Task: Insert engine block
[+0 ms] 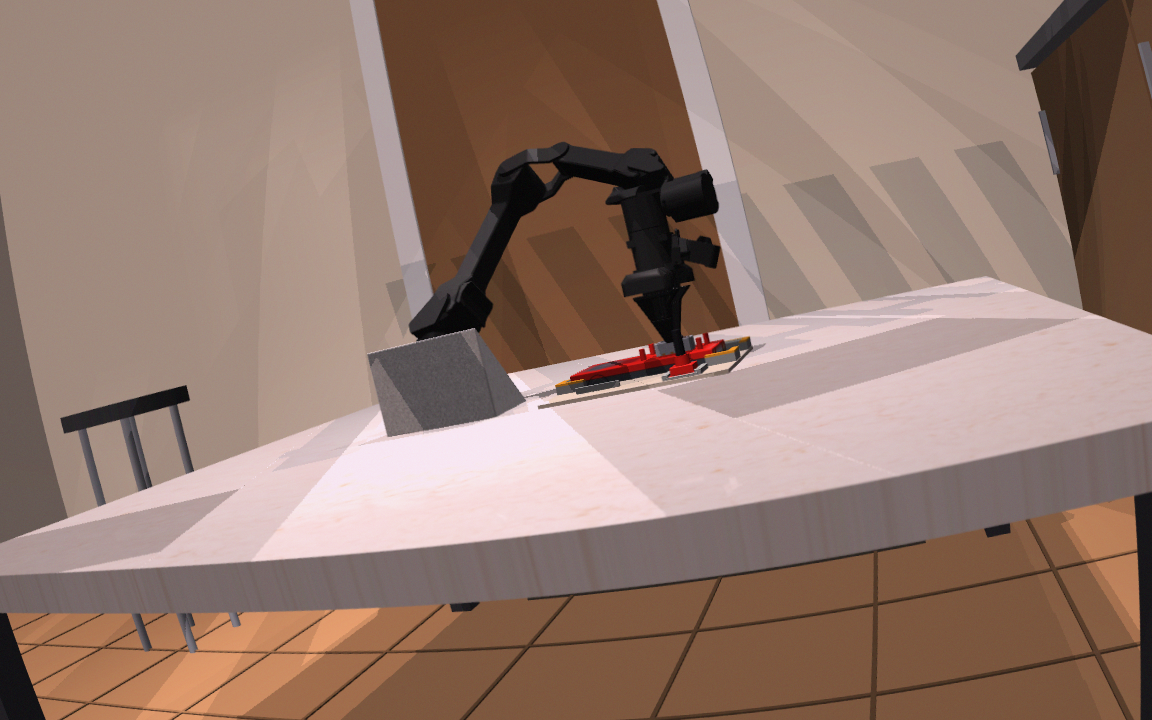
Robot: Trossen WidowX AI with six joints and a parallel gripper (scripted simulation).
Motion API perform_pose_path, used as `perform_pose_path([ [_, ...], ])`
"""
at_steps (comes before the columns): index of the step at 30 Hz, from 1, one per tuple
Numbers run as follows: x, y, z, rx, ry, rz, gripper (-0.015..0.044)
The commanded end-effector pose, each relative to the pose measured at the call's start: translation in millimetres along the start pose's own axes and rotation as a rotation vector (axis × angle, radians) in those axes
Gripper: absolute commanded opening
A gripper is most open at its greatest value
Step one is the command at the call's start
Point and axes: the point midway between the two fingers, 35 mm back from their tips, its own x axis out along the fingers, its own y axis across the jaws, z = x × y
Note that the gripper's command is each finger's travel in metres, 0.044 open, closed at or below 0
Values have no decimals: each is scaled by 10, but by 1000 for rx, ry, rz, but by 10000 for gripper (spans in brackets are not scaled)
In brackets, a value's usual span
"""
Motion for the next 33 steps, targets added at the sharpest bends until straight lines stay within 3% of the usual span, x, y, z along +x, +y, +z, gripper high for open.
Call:
perform_pose_path([
  [1,-2,-2,0,0,0,-1,290],
  [7,-2,-2,0,0,0,-1,440],
  [29,-143,-6,0,4,0,2,440],
  [33,-143,-6,0,4,0,2,335],
])
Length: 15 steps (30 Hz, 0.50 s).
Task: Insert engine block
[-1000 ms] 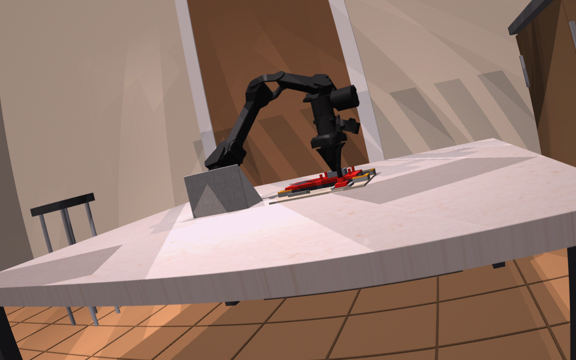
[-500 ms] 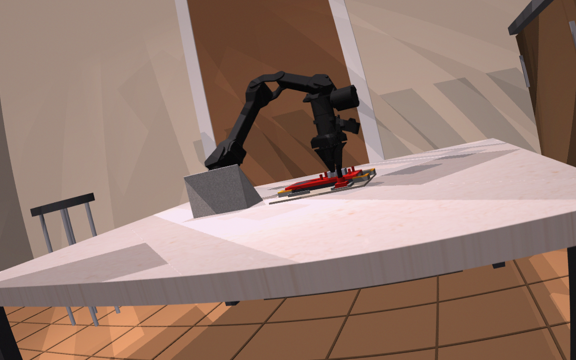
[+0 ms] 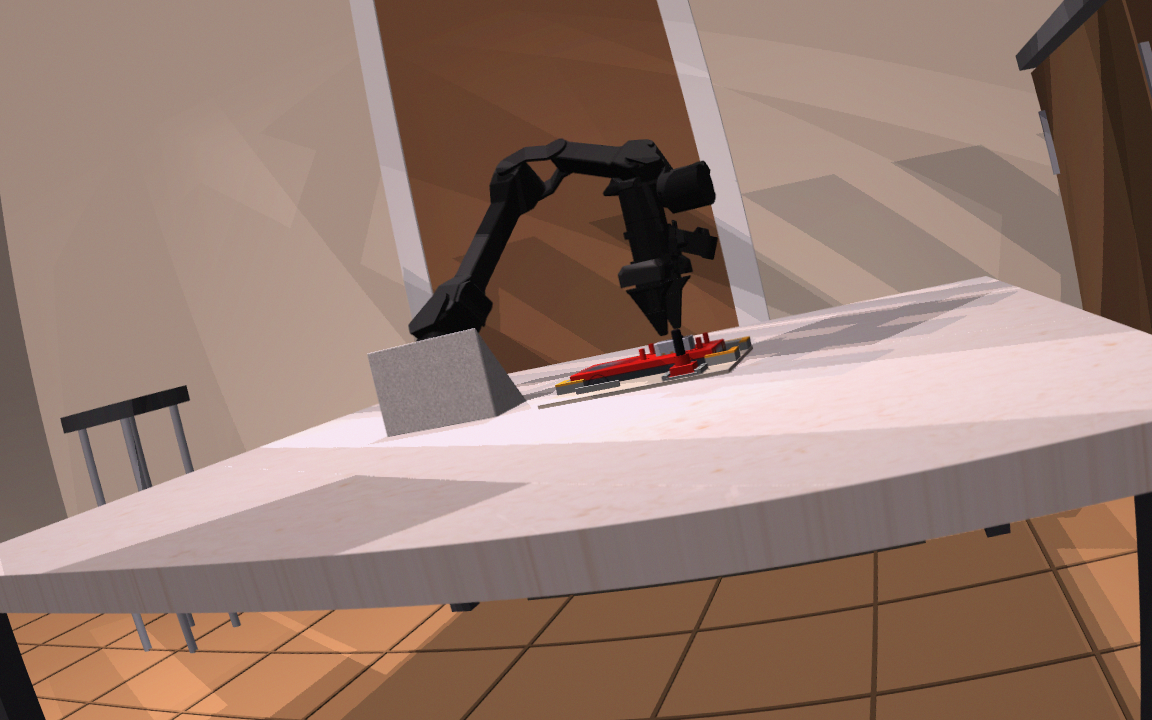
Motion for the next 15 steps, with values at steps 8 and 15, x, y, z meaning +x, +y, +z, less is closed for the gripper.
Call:
perform_pose_path([
  [8,-17,2,7,-6,-3,-3,125],
  [15,-17,2,7,-6,-3,-3,0],
])
